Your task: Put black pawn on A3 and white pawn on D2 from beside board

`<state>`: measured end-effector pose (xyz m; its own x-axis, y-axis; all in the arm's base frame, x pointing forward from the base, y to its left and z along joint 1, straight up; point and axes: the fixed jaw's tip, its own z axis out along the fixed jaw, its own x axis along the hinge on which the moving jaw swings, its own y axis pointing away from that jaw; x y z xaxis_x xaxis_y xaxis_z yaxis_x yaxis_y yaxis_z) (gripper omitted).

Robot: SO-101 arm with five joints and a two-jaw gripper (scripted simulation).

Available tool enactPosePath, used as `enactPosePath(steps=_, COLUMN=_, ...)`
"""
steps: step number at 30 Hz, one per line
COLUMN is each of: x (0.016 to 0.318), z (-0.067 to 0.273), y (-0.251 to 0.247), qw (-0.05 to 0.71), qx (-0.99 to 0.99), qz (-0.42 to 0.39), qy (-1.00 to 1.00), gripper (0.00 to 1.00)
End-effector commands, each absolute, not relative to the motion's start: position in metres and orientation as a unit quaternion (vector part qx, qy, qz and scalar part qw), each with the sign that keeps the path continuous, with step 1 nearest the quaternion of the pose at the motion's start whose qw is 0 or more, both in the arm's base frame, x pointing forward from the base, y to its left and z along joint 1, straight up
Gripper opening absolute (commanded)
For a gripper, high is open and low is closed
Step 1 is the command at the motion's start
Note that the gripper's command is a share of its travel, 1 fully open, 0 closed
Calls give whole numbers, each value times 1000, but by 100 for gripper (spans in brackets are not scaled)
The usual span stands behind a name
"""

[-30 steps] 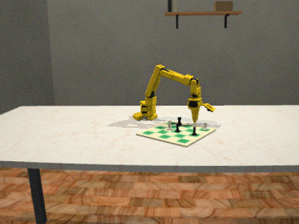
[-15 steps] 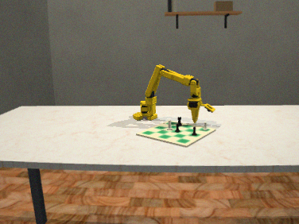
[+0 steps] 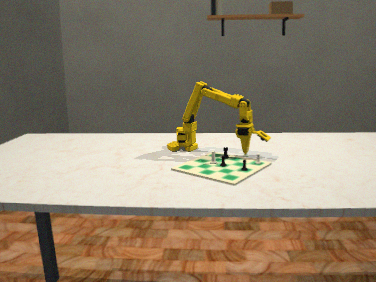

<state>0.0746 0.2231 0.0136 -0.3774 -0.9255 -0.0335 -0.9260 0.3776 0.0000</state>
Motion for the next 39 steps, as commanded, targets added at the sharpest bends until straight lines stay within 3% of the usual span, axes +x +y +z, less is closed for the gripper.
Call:
enactPosePath(steps=1, x=76, z=12, y=221, qw=11, qx=-557, qz=8, qy=830, gripper=2)
enactPosePath(steps=39, x=76, z=14, y=221, qw=11, qx=-557, qz=8, qy=830, gripper=0)
